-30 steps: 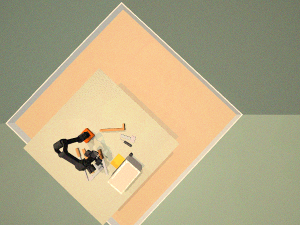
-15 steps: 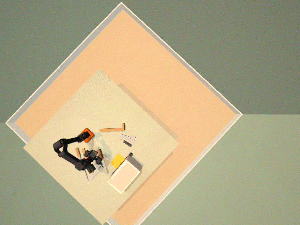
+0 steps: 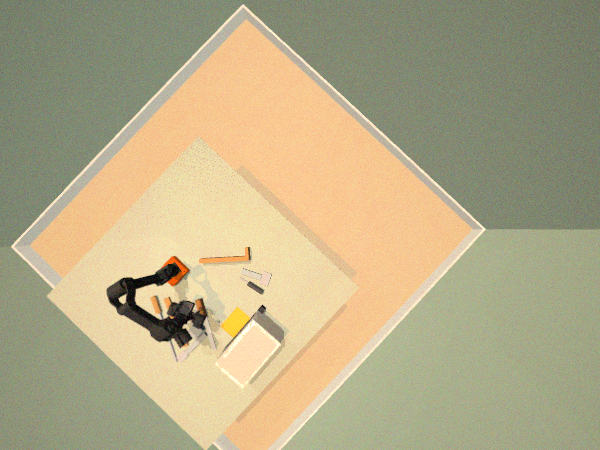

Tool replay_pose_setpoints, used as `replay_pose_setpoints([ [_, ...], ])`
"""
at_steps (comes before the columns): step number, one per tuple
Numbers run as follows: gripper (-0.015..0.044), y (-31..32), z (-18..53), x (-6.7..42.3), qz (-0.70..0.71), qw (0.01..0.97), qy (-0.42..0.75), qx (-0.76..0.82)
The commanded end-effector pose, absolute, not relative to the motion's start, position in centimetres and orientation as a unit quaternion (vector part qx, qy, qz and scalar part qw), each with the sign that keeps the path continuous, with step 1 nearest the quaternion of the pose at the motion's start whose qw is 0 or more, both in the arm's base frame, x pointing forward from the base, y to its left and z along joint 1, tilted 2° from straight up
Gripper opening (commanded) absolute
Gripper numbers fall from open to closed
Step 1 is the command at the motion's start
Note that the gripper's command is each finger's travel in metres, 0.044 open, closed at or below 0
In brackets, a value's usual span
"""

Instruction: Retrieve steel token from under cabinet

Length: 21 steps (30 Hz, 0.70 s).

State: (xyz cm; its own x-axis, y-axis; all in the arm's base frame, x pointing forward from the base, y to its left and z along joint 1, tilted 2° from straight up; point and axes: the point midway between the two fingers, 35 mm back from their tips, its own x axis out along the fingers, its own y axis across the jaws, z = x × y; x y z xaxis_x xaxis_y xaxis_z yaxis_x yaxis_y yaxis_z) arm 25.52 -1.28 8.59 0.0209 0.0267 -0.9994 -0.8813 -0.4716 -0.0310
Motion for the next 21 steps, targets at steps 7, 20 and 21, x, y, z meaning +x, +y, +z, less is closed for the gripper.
replay_pose_setpoints([
  [7,0.027,-1.29,8.61,25.51,0.619,0.349,0.326,-0.623],
  [20,0.027,-1.28,8.61,25.51,0.635,0.316,0.294,-0.64],
  [21,0.027,-1.28,8.61,25.51,0.636,0.314,0.292,-0.641],
])
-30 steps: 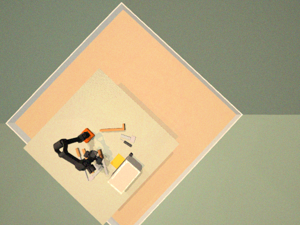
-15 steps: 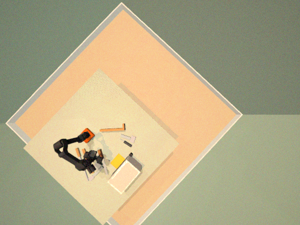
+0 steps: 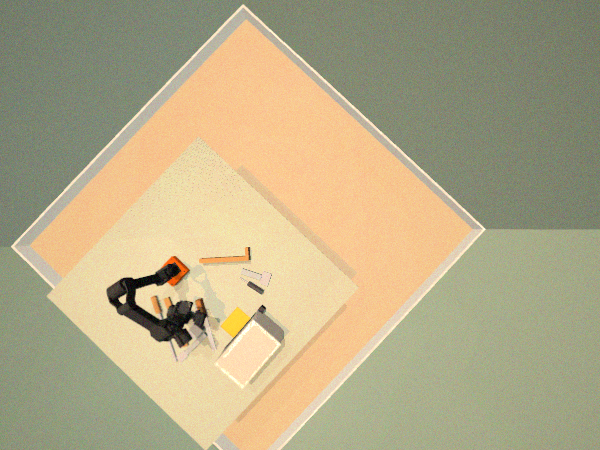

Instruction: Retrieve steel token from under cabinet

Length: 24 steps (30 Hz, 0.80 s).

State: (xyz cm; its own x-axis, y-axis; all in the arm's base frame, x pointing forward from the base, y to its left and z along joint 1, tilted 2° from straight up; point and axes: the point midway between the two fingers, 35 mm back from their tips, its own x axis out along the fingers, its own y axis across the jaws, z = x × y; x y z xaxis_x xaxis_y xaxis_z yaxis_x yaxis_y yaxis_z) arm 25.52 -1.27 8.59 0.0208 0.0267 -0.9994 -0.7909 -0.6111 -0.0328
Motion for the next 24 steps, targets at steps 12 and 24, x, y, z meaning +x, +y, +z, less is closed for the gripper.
replay_pose_setpoints([
  [12,0.027,-1.27,8.61,25.52,0.65,0.283,0.261,-0.656],
  [24,0.027,-1.27,8.61,25.52,0.661,0.251,0.23,-0.668],
])
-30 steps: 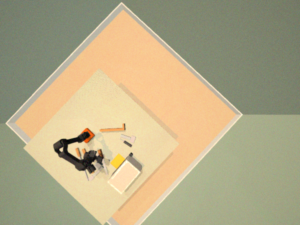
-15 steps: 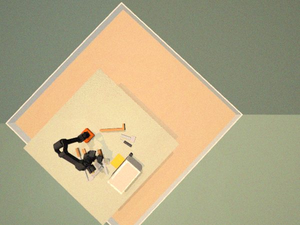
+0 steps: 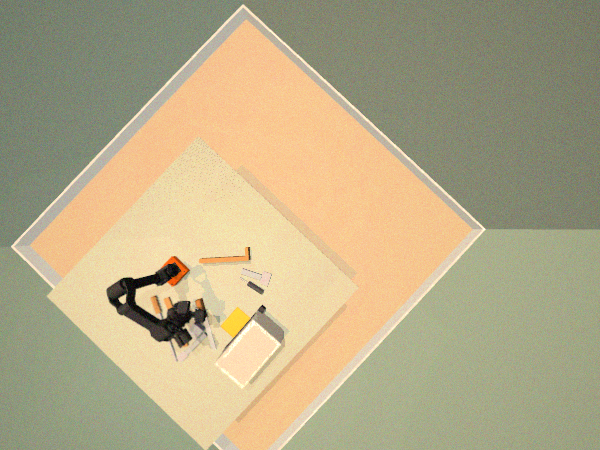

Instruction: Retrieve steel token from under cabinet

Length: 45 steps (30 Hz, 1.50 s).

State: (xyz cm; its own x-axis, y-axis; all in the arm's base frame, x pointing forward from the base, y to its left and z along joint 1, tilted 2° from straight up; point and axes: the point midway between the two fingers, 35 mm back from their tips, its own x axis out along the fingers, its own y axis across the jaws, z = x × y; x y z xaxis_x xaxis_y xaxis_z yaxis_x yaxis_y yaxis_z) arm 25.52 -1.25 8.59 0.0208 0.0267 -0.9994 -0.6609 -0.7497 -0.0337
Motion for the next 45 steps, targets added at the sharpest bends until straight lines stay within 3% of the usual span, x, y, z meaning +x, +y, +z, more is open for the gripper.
replay_pose_setpoints([
  [1,0.027,-1.3,8.6,25.5,0.662,0.249,0.227,-0.669],
  [45,0.027,-1.4,6.1,25.5,0.69,0.141,0.121,-0.7],
])
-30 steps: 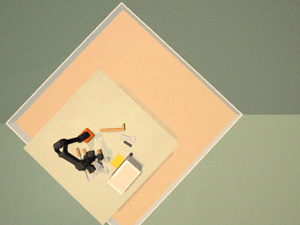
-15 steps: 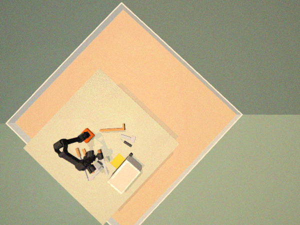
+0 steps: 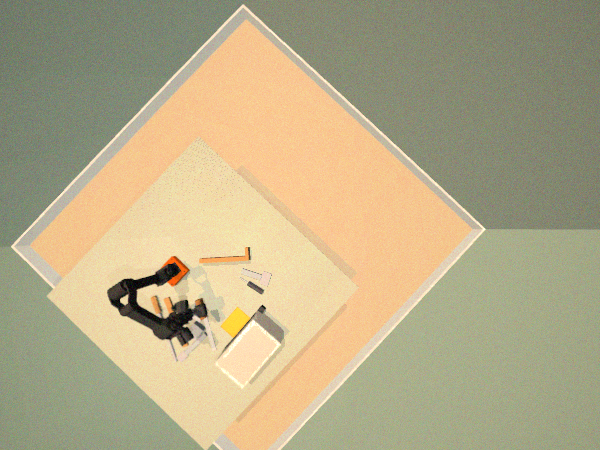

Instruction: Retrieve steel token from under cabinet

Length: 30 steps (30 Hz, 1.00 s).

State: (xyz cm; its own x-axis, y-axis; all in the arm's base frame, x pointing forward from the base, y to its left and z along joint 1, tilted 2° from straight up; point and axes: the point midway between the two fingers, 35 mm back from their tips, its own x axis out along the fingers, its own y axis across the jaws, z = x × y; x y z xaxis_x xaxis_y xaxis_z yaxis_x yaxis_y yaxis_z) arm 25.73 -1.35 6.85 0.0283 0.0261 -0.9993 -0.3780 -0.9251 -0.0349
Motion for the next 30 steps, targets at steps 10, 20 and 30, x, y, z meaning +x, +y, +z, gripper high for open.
replay_pose_setpoints([
  [10,0.027,-1.4,5.4,25.6,0.69,0.141,0.121,-0.7],
  [20,0.027,-1.3,3.7,25.7,0.69,0.141,0.121,-0.7],
  [30,0.027,-1.3,2.1,25.7,0.69,0.141,0.121,-0.7],
])
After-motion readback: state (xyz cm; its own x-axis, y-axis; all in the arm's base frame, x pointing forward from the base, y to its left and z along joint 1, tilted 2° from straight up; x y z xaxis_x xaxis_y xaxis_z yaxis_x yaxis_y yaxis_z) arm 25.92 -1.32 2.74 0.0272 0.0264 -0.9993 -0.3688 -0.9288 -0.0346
